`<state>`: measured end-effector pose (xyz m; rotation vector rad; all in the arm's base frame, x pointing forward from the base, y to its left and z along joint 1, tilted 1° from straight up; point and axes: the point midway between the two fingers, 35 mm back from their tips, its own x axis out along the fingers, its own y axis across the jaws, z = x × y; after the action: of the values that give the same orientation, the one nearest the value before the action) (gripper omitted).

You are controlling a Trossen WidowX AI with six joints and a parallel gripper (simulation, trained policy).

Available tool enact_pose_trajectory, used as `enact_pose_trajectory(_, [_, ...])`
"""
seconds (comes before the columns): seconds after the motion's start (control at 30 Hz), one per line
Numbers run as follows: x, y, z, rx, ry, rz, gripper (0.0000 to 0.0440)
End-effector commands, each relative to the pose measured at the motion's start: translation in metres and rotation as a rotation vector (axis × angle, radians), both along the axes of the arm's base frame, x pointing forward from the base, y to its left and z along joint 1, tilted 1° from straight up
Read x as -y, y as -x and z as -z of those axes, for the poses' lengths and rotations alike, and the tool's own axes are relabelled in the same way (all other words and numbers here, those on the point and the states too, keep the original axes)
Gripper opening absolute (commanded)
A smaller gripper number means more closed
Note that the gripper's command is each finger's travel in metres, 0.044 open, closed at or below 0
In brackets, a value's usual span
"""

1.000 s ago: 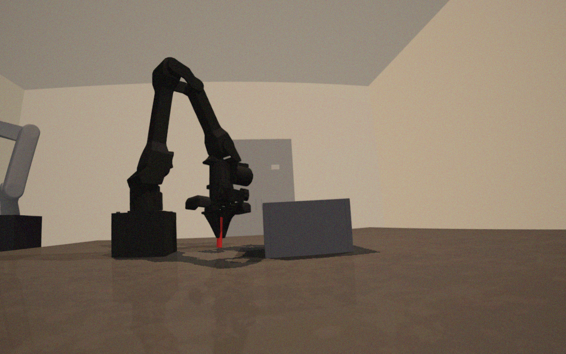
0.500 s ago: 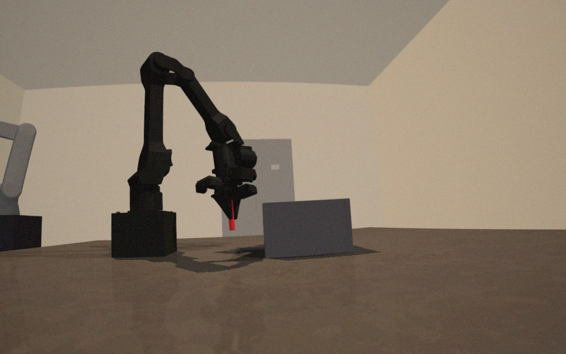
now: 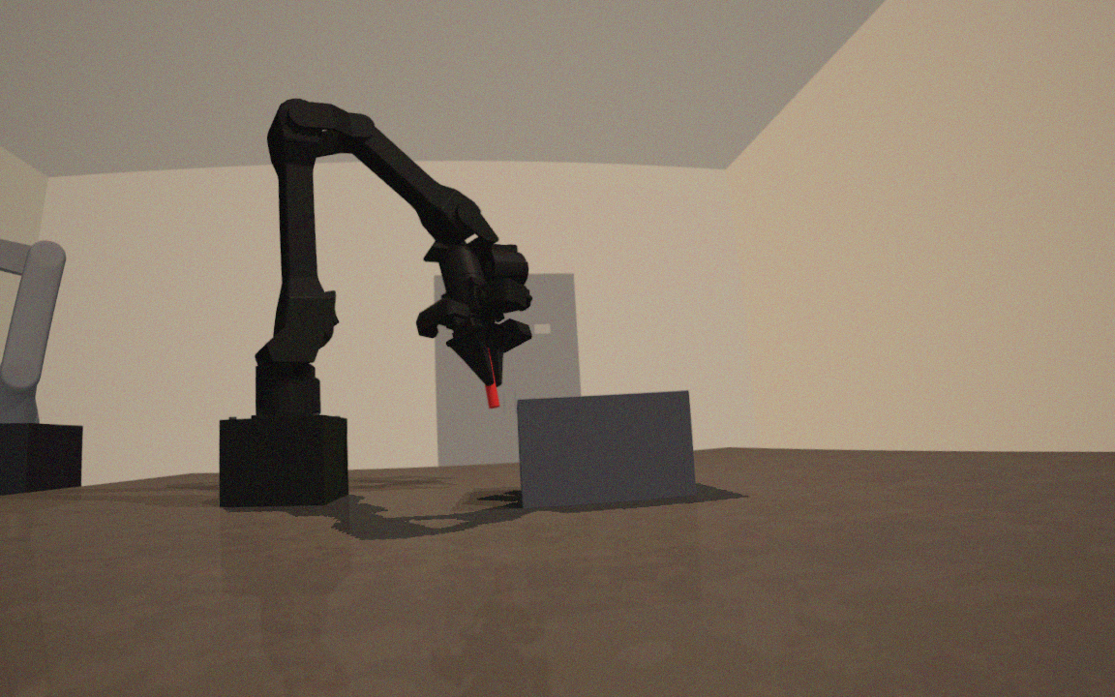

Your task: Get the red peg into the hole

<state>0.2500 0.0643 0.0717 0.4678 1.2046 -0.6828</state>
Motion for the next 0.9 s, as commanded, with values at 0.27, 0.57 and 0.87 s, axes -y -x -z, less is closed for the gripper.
enact_pose_trajectory(0.27, [0.038, -0.027, -0.02, 0.023, 0.018, 0.053, 0.0])
enact_pose_trajectory(0.57, [0.071, -0.042, -0.024, 0.032, 0.014, 0.115, 0.0])
enact_pose_trajectory(0.87, [0.104, -0.056, -0.021, 0.047, 0.008, 0.177, 0.0])
